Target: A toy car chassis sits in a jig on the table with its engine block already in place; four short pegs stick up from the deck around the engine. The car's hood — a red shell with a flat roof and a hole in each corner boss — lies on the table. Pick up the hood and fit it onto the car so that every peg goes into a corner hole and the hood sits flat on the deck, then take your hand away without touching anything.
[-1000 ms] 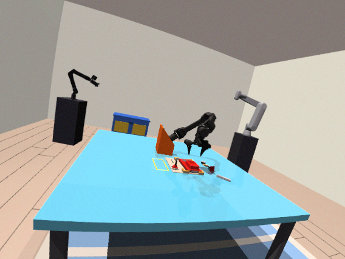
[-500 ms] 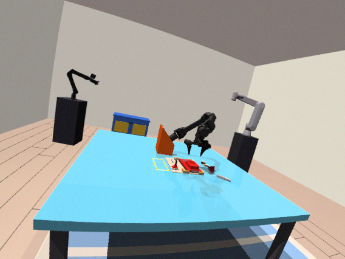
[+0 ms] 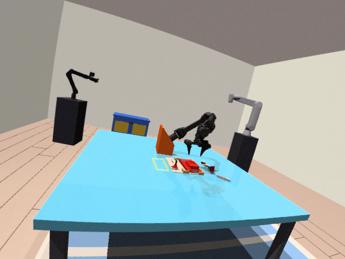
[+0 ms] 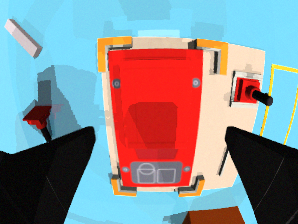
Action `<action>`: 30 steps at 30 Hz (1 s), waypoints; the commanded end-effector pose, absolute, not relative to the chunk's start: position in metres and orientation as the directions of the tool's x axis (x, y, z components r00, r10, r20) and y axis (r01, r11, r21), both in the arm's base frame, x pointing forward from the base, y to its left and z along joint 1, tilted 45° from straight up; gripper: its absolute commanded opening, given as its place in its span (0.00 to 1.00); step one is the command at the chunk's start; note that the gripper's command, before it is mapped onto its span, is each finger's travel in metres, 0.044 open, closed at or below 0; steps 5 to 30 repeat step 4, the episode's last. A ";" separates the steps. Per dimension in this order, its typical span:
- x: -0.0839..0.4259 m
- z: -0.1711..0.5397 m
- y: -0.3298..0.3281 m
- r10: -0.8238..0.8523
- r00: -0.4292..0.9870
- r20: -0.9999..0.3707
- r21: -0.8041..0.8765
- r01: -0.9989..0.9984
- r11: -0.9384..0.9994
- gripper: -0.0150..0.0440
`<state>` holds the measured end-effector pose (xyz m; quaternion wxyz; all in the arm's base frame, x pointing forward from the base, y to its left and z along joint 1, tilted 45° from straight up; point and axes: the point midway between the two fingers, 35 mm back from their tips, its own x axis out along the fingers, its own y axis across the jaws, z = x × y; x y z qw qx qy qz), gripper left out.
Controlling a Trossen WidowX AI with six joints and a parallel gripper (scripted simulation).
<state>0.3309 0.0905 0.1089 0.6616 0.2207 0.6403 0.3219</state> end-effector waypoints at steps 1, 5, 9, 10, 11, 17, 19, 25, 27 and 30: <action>0.331 0.109 0.091 0.711 -0.027 -0.703 0.706 -0.146 0.693 1.00; 0.331 0.109 0.091 0.711 -0.027 -0.703 0.706 -0.146 0.693 1.00; 0.331 0.109 0.091 0.711 -0.027 -0.703 0.706 -0.146 0.693 1.00; 0.331 0.109 0.091 0.711 -0.027 -0.703 0.706 -0.146 0.693 1.00; 0.331 0.109 0.091 0.711 -0.027 -0.703 0.706 -0.146 0.693 1.00; 0.331 0.109 0.091 0.711 -0.027 -0.703 0.706 -0.146 0.693 1.00; 0.331 0.109 0.091 0.711 -0.027 -0.703 0.706 -0.146 0.693 1.00; 0.331 0.109 0.091 0.711 -0.027 -0.703 0.706 -0.146 0.693 1.00; 0.331 0.109 0.091 0.711 -0.027 -0.703 0.706 -0.146 0.693 1.00; 0.331 0.109 0.091 0.711 -0.027 -0.703 0.706 -0.146 0.693 1.00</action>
